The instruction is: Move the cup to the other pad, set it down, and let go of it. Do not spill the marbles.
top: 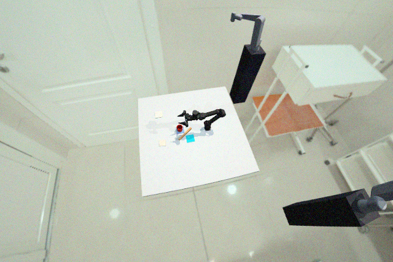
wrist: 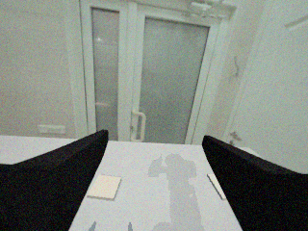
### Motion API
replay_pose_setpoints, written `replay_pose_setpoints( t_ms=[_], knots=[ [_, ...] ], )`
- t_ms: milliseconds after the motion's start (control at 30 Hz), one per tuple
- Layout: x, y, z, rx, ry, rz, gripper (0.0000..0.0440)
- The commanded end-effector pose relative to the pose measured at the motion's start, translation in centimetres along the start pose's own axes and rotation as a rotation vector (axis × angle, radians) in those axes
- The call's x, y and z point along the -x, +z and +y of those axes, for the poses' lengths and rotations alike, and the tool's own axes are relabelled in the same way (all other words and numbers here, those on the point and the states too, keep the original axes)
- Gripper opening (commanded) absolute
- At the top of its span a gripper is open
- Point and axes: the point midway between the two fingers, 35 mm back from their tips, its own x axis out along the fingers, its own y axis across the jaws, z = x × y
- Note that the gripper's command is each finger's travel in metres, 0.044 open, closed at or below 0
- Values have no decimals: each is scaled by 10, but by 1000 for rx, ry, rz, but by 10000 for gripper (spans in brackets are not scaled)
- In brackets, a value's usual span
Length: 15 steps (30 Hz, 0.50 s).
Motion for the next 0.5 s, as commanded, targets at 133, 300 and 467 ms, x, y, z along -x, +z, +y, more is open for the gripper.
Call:
replay_pose_setpoints(
  t_ms=[133, 300, 467],
  knots=[
    [-2, -5, 6, -12, 10, 41, 269],
    [-5, -12, 14, -30, 30, 98, 137],
    [-8, -19, 24, -55, 55, 171, 68]
  ],
)
